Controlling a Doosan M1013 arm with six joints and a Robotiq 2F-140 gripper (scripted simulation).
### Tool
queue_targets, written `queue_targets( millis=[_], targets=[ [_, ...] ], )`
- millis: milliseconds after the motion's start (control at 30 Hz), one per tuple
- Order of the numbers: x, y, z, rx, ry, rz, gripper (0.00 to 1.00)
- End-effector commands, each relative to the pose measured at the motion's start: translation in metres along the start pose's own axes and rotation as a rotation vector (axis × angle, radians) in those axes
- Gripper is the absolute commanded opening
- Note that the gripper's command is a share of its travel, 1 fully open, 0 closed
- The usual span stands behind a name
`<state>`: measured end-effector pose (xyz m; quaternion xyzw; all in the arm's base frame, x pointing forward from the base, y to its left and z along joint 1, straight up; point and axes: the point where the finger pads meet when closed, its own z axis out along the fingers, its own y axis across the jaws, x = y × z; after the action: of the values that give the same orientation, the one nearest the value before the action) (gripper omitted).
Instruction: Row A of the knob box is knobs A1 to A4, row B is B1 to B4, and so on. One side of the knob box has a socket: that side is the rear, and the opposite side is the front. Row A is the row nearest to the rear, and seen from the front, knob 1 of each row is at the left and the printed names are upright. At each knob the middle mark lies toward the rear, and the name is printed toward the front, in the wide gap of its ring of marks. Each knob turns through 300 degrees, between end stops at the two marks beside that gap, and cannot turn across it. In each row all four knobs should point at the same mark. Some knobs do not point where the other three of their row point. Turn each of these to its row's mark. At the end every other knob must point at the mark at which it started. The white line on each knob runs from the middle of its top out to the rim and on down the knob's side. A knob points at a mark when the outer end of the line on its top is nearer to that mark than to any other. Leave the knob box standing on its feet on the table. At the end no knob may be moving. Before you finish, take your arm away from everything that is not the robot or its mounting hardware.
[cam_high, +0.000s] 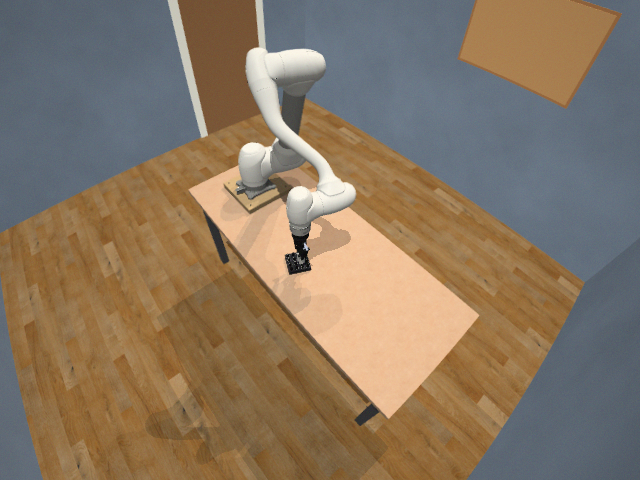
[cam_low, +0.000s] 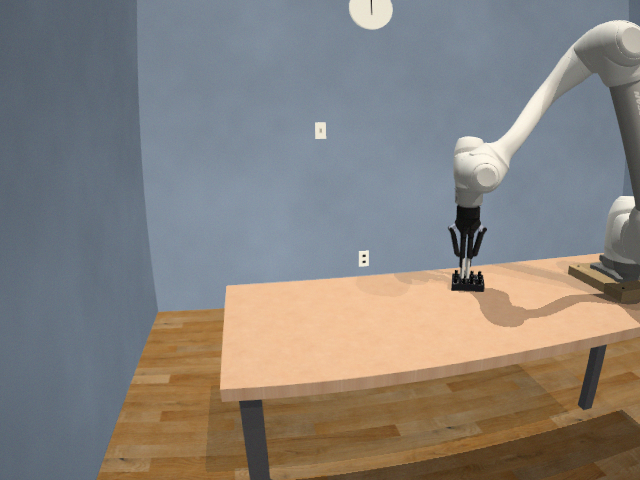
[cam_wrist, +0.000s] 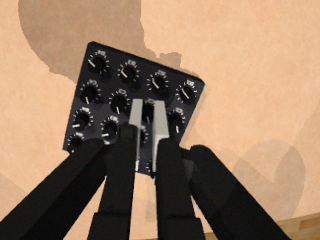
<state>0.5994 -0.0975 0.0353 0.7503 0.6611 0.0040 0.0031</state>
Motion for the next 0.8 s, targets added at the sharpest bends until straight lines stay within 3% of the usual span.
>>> queue_targets(
  millis=[0,33,767],
  targets=[
    [0.0011,-0.0027,0.0037,0.005,0.000,0.000,0.05],
    [0.0011,-0.0027,0.0037,0.005,0.000,0.000,0.12],
    [0.0011,-0.0027,0.0037,0.005,0.000,0.000,0.12]
  ],
)
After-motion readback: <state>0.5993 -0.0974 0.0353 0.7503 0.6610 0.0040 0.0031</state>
